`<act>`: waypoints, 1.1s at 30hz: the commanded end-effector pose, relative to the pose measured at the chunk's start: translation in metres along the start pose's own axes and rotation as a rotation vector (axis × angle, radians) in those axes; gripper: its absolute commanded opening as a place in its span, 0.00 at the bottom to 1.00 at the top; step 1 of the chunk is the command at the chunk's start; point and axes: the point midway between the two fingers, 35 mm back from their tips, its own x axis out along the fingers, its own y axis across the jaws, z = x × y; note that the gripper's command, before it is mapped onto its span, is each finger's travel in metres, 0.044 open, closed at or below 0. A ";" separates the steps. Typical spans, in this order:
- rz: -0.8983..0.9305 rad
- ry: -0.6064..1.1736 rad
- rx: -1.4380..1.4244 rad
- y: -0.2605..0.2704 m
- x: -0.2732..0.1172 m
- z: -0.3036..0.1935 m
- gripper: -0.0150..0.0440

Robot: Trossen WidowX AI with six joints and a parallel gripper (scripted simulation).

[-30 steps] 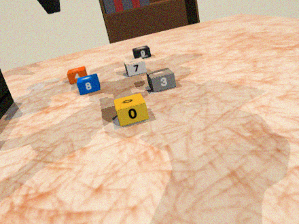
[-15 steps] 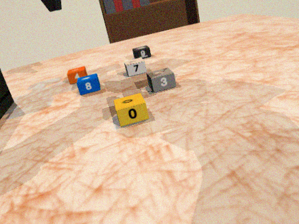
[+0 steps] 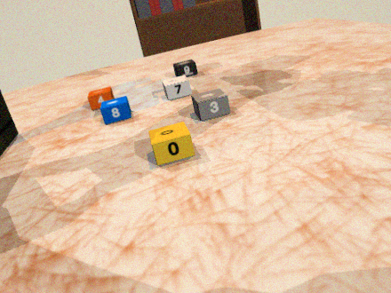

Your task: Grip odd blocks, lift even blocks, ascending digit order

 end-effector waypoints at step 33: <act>-0.017 0.006 -0.006 -0.113 0.003 -0.017 0.93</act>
